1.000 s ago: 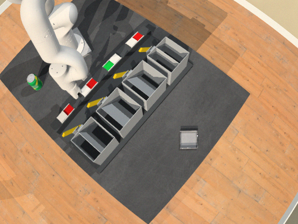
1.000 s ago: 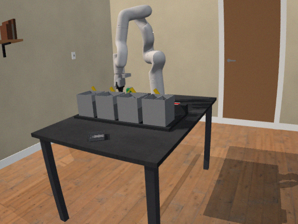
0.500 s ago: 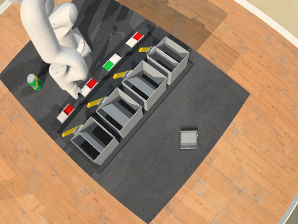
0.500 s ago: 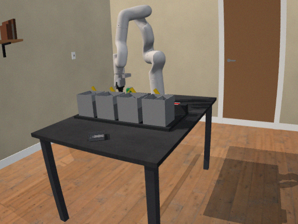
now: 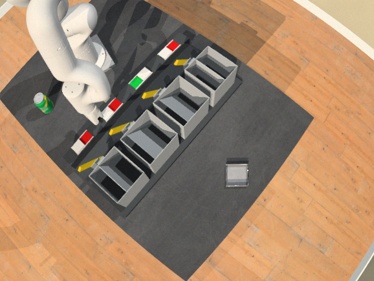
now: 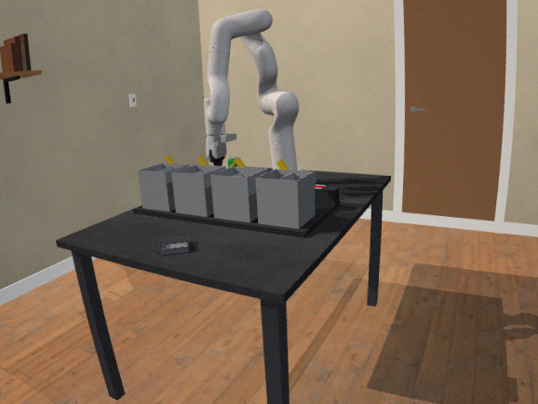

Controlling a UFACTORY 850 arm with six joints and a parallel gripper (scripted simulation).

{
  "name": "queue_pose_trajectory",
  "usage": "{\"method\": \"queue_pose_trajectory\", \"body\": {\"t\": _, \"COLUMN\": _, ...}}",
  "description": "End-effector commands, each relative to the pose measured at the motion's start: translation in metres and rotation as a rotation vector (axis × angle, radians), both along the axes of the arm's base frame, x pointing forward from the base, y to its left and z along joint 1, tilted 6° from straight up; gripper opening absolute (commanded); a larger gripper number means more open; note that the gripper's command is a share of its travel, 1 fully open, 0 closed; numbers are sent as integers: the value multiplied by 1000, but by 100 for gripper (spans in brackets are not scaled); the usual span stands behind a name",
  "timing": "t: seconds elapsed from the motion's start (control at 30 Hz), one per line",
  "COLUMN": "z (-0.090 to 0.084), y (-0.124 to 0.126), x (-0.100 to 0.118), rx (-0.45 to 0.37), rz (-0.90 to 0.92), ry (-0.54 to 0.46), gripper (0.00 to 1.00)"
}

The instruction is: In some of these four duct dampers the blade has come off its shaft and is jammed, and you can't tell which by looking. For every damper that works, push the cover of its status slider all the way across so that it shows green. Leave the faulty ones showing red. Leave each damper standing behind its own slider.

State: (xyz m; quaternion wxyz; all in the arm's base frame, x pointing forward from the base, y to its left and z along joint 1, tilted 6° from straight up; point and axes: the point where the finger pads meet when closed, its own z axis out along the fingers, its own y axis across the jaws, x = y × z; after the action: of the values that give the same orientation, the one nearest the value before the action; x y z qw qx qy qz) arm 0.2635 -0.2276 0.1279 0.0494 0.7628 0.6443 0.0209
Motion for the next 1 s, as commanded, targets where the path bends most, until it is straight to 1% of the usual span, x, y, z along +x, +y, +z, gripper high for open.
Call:
{"method": "queue_pose_trajectory", "body": {"t": 0.0, "z": -3, "y": -1, "x": 1, "rx": 0, "rz": 0, "ry": -2, "gripper": 0}}
{"method": "queue_pose_trajectory", "body": {"t": 0.53, "z": -12, "y": -1, "x": 2, "rx": 0, "rz": 0, "ry": -2, "gripper": 0}}
{"method": "queue_pose_trajectory", "body": {"t": 0.97, "z": -16, "y": -1, "x": 2, "rx": 0, "rz": 0, "ry": -1, "gripper": 0}}
